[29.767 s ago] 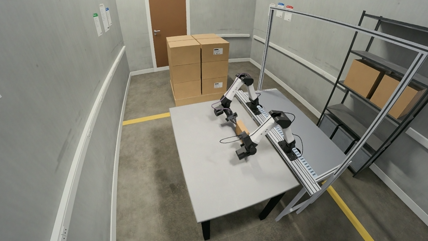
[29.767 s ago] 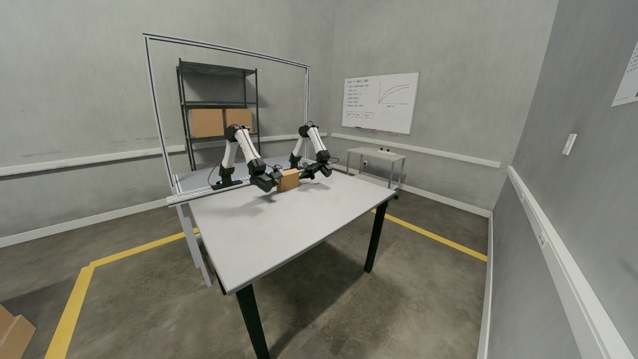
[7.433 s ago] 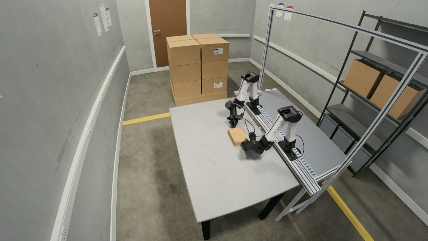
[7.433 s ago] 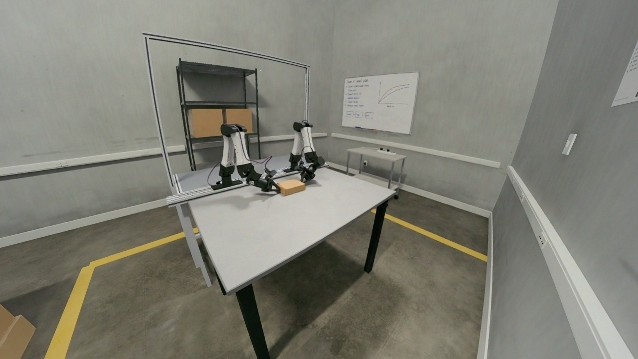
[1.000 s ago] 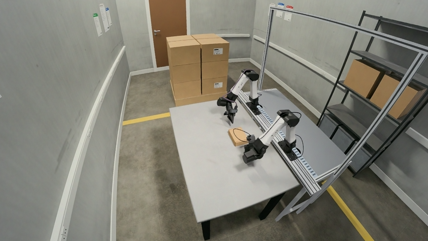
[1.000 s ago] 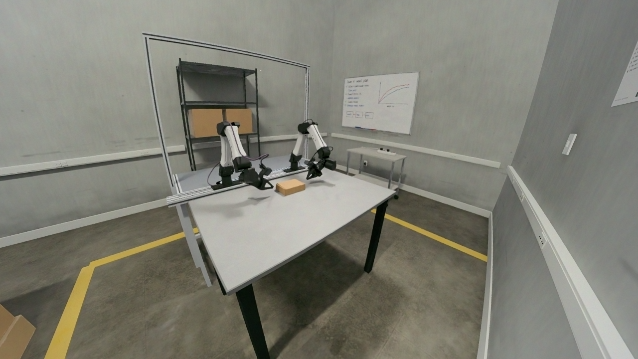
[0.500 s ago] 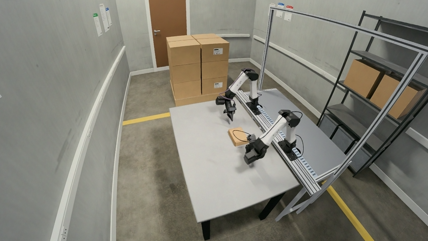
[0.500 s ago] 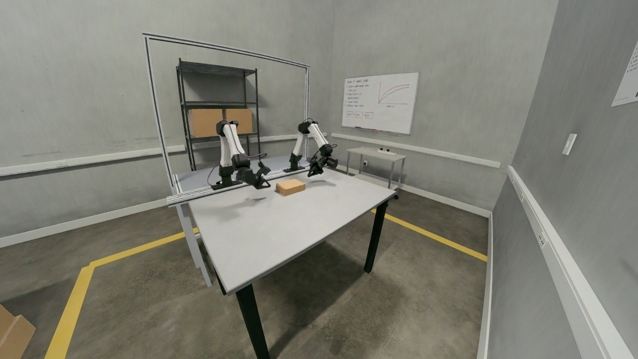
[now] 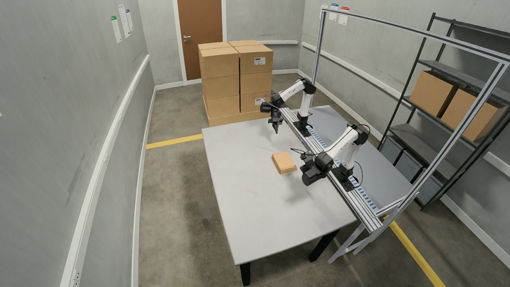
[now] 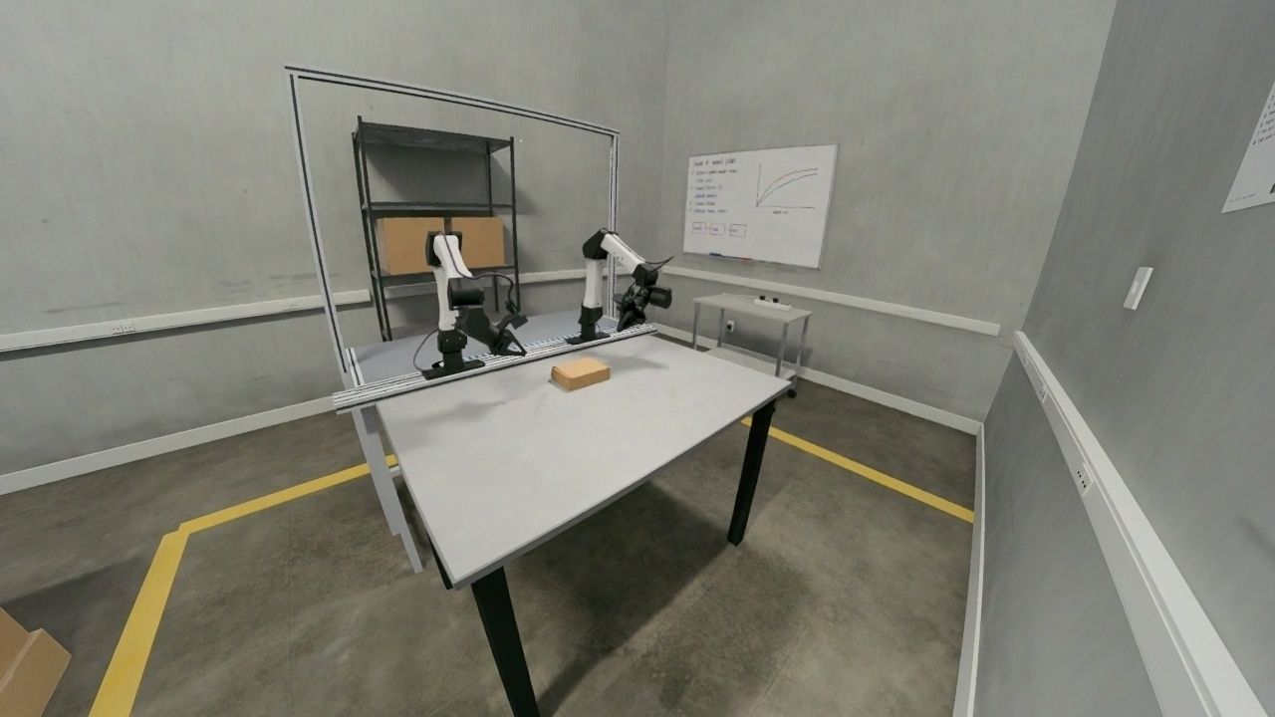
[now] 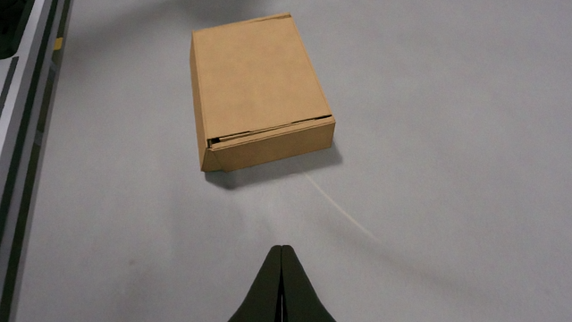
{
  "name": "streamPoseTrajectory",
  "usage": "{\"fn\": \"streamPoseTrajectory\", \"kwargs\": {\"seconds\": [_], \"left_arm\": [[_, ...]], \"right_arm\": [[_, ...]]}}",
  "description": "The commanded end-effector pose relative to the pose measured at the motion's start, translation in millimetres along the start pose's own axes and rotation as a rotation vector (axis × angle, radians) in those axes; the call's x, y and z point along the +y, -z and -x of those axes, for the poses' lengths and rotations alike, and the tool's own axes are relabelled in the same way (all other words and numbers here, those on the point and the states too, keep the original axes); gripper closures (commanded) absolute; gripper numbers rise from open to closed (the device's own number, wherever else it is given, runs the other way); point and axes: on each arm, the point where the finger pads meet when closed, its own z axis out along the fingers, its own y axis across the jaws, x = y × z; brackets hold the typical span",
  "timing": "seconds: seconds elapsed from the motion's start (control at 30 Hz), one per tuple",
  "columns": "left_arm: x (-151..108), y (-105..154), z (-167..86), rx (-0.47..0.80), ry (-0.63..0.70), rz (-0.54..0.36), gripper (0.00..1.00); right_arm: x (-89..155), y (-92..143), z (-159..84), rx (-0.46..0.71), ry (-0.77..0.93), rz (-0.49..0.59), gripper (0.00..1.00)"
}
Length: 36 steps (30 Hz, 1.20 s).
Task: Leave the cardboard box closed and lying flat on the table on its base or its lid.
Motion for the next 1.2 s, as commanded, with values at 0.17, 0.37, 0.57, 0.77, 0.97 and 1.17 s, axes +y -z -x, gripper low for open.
{"fn": "streamPoseTrajectory", "kwargs": {"seconds": [0.17,0.37,0.57,0.77,0.97,1.17], "left_arm": [[-15.2,36.9,16.2,0.086,0.150,0.057,0.99],[-19.4,28.3,10.7,0.134,0.231,0.087,0.99],[-19.3,28.3,10.6,0.165,0.285,0.118,0.99],[-17.9,29.2,11.7,0.210,0.363,0.170,0.99],[-15.6,31.1,14.4,0.253,0.436,0.225,0.99],[-10.1,35.8,21.6,0.274,0.471,0.274,0.99]], "right_arm": [[7.4,44.9,12.2,0.095,-0.134,-0.059,0.99],[11.2,49.0,16.6,0.146,-0.203,-0.094,0.99],[12.8,47.3,12.7,0.180,-0.263,-0.124,0.99],[5.7,49.9,18.8,0.216,-0.318,-0.191,0.99],[5.7,49.9,19.4,0.261,-0.399,-0.238,0.99],[7.3,50.3,19.3,0.295,-0.456,-0.267,0.99]]}}
